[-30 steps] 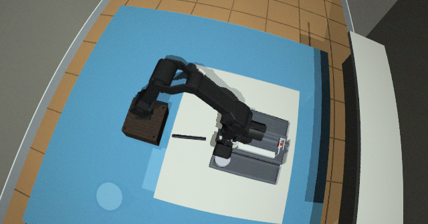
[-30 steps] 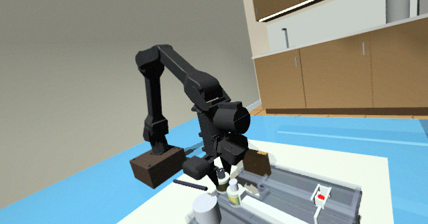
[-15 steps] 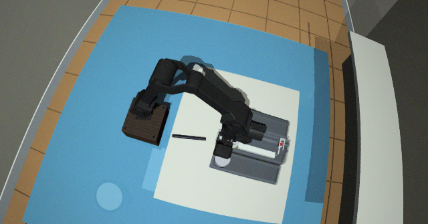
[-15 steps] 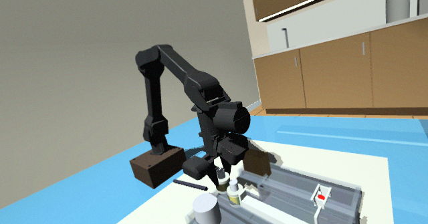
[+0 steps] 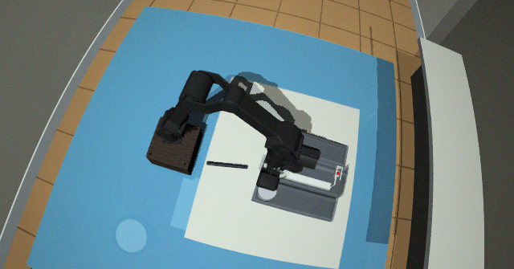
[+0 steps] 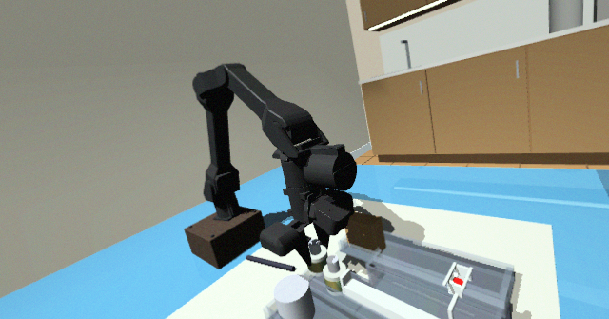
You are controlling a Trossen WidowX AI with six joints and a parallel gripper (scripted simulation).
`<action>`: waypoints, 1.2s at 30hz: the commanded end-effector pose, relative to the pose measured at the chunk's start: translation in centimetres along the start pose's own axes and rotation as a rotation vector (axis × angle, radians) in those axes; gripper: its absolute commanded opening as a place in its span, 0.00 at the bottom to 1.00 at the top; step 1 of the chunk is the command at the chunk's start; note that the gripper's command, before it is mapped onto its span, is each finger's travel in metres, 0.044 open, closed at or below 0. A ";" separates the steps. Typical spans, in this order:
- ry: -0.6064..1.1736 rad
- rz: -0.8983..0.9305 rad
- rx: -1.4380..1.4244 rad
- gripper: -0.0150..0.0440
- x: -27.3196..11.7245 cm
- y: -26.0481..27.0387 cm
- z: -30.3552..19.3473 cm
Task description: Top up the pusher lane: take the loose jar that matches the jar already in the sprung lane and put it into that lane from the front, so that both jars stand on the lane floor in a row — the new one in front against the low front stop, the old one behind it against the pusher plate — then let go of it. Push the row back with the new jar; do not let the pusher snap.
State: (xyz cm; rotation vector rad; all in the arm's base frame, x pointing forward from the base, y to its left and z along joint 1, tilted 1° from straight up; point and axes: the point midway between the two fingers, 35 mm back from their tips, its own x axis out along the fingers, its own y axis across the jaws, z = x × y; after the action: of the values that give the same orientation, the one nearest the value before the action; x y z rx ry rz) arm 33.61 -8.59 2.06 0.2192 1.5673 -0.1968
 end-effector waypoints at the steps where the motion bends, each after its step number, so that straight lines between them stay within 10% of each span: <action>1: -0.036 -0.005 0.002 0.25 -0.5 -0.1 1.1; 36: -0.036 -0.005 0.002 0.25 -0.5 -0.1 1.5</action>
State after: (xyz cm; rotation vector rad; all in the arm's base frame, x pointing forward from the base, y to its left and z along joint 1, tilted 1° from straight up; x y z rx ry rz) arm 34.08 -8.71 2.08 0.2192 1.5669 -0.1970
